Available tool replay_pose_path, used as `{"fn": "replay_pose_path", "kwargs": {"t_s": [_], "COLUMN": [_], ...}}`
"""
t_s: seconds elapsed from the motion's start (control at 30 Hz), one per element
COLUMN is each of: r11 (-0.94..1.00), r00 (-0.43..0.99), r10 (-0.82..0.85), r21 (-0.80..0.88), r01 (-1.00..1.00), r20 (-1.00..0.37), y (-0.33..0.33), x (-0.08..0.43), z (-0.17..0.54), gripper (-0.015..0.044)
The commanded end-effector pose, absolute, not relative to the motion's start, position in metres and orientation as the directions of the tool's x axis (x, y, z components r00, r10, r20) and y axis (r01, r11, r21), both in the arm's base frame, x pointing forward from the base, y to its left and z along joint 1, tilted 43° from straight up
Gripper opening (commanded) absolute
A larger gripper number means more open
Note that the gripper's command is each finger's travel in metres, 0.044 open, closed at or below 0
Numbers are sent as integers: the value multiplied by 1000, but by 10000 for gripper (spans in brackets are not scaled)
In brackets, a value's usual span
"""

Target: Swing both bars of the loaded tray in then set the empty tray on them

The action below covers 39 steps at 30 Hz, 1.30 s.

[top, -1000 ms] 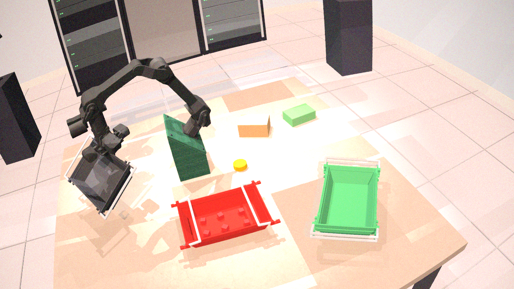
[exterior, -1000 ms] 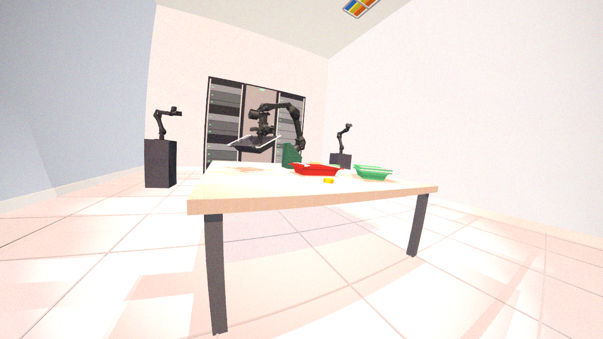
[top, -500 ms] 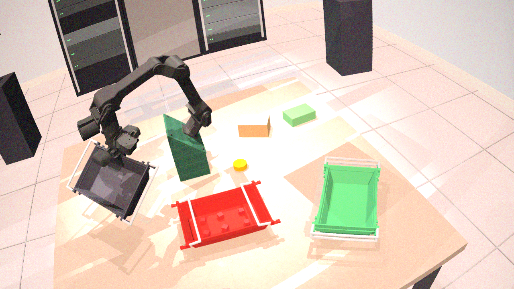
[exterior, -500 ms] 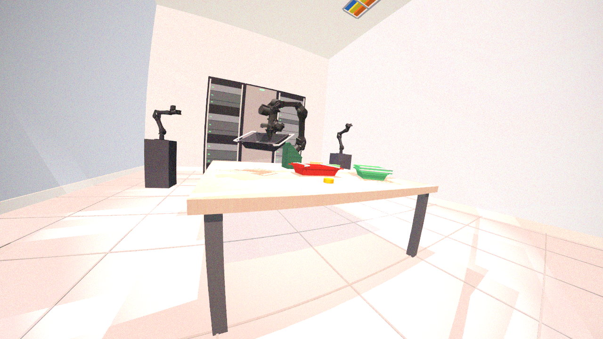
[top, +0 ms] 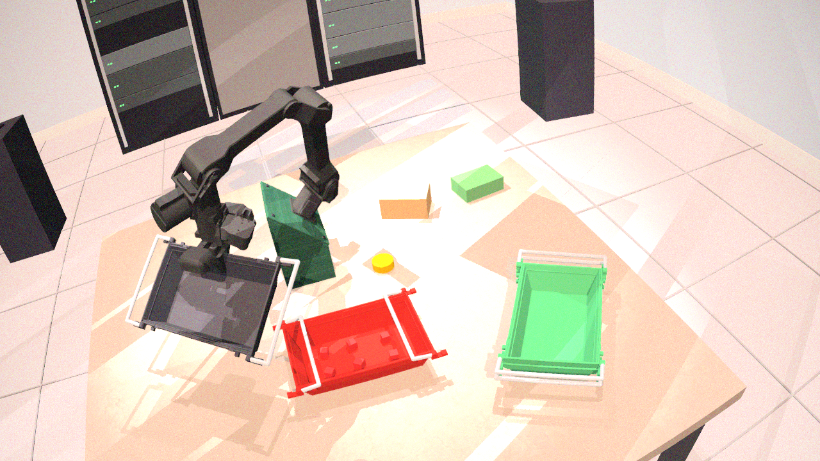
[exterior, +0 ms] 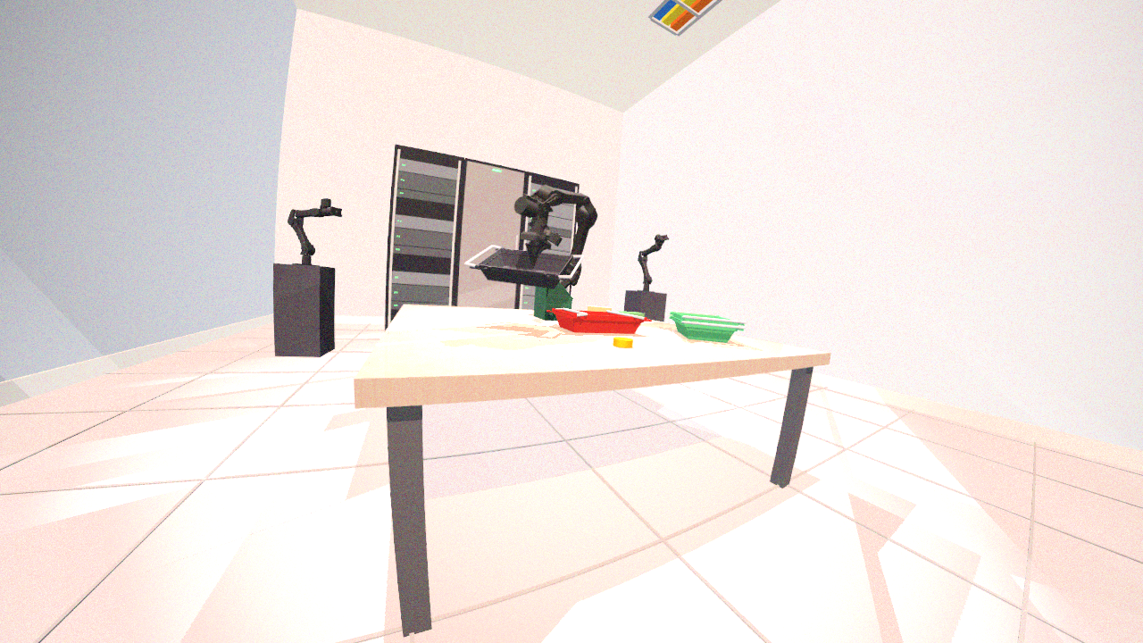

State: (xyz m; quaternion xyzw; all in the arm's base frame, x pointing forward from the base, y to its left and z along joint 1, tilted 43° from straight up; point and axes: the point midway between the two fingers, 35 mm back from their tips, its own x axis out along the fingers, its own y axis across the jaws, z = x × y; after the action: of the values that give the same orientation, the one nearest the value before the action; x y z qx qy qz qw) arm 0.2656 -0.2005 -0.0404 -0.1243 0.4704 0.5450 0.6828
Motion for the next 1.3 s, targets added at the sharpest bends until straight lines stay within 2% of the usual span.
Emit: {"fn": "replay_pose_path", "kwargs": {"t_s": [0.0, 0.63, 1.27], "r11": [355, 150, -43], "r00": [-11, -6, -21], "r10": [617, 641, 681], "r21": [290, 133, -12], "r01": [-889, -980, -999], "r20": [-787, -768, -732], "y": [-192, -107, -26], "x": [278, 319, 328], "z": [-23, 35, 83], "gripper": [0, 0, 0]}}
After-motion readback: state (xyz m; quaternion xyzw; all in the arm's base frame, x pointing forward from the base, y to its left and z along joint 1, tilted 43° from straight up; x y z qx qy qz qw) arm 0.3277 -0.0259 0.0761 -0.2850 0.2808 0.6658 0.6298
